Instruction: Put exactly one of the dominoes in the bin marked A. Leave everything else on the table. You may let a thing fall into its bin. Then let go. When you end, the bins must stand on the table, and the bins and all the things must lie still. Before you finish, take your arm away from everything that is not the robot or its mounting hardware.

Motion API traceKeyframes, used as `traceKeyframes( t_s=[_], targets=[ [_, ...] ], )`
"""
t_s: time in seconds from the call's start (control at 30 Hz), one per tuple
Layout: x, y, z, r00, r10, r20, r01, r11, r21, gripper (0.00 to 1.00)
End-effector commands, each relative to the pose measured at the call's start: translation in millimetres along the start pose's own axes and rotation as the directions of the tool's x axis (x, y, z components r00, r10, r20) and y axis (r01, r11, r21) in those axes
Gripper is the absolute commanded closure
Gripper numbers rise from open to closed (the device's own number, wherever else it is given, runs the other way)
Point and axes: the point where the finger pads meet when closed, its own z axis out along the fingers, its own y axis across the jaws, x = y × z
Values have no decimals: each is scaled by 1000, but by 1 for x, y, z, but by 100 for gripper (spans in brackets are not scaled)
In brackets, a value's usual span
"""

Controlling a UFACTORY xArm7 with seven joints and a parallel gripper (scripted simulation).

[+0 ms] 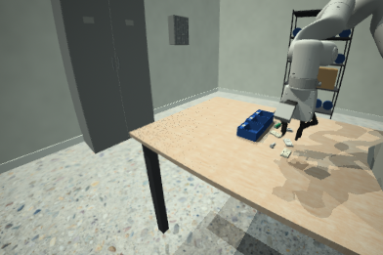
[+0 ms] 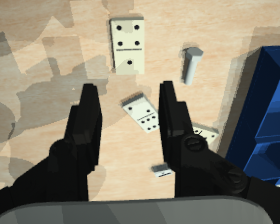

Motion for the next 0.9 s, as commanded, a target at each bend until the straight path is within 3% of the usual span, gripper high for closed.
traceKeyframes(
  t_s=[0.0,0.27,0.63,0.87],
  targets=[
    [1,1,-2,1000,0,-3,0,1000,-3,59],
    [1,1,10,1000,0,-3,0,1000,-3,59],
    [2,1,53,1000,-1,-3,0,1000,-3,59],
    [2,1,56,1000,-1,-3,0,1000,-3,59]
  ],
)
